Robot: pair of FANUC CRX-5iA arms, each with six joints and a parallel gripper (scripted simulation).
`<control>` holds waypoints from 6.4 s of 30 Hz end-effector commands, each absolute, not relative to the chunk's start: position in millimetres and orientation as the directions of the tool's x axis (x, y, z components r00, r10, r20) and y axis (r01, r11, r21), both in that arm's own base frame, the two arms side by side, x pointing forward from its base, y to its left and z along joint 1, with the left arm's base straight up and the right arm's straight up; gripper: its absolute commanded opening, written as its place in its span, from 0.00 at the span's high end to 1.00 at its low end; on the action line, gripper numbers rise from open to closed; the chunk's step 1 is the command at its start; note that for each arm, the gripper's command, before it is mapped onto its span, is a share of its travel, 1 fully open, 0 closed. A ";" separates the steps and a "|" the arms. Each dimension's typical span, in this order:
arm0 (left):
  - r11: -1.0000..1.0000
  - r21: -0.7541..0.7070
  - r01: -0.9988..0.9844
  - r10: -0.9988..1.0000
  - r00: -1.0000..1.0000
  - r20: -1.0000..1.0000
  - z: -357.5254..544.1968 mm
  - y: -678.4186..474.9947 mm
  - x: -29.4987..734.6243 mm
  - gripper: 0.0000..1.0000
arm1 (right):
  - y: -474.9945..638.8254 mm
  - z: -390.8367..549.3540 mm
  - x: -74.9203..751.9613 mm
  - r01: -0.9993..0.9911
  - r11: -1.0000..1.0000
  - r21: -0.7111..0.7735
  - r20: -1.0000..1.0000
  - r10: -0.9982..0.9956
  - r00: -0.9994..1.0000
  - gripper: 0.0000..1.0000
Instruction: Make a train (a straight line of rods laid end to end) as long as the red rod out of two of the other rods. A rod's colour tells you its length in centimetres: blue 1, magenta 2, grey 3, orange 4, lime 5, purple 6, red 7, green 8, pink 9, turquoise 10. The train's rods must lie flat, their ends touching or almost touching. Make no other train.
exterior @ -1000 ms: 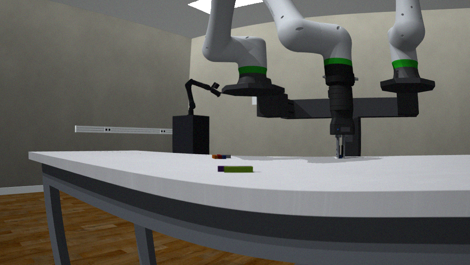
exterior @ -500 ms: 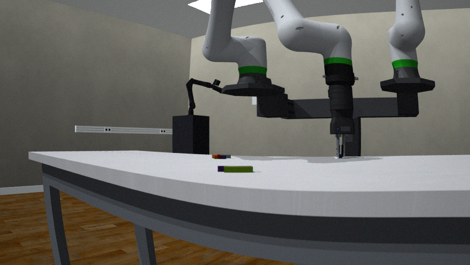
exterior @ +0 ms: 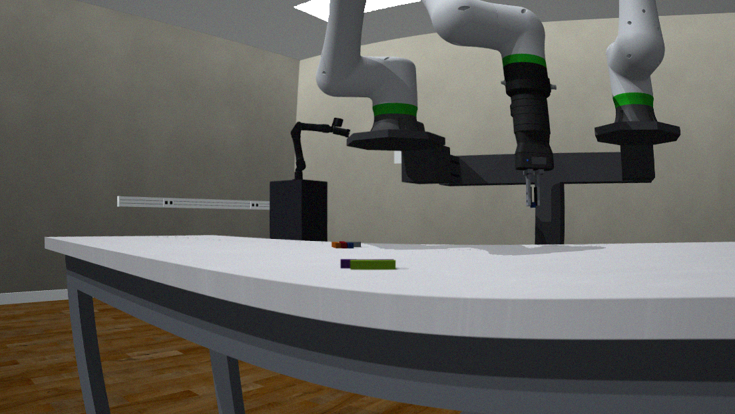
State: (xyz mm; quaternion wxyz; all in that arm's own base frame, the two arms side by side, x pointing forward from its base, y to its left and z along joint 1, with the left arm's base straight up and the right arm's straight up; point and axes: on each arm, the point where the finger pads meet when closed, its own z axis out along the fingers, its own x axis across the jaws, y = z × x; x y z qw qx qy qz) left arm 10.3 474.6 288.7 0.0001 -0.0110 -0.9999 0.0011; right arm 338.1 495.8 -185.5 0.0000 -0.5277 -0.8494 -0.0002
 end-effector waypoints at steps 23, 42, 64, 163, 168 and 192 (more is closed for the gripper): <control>1.000 0.000 0.022 0.022 -1.000 0.000 289.7 474.9 10.4 0.00 | 466.8 -157.9 402.2 0.815 0.579 0.002 0.000 0.815 -0.579 0.76; 1.000 0.000 0.022 0.022 -1.000 0.000 289.7 474.9 10.4 0.00 | 390.6 -157.6 519.3 0.604 0.797 0.002 -0.001 0.604 -0.797 0.76; 1.000 0.000 0.022 0.022 -1.000 0.000 289.7 474.9 10.4 0.00 | 362.3 -158.0 552.7 0.527 0.850 0.002 -0.001 0.527 -0.850 0.76; 1.000 0.000 0.022 0.022 -1.000 0.000 289.7 474.9 10.4 0.00 | 363.0 -257.3 554.0 0.527 0.850 0.002 -0.001 0.527 -0.850 0.76; 1.000 0.000 0.022 0.022 -1.000 0.000 289.7 474.9 10.4 0.00 | 363.0 -257.3 554.0 0.527 0.850 0.002 -0.001 0.527 -0.850 0.76; 1.000 0.000 0.022 0.022 -1.000 0.000 289.7 474.9 10.4 0.00 | 363.0 -257.3 554.0 0.527 0.850 0.002 -0.001 0.527 -0.850 0.76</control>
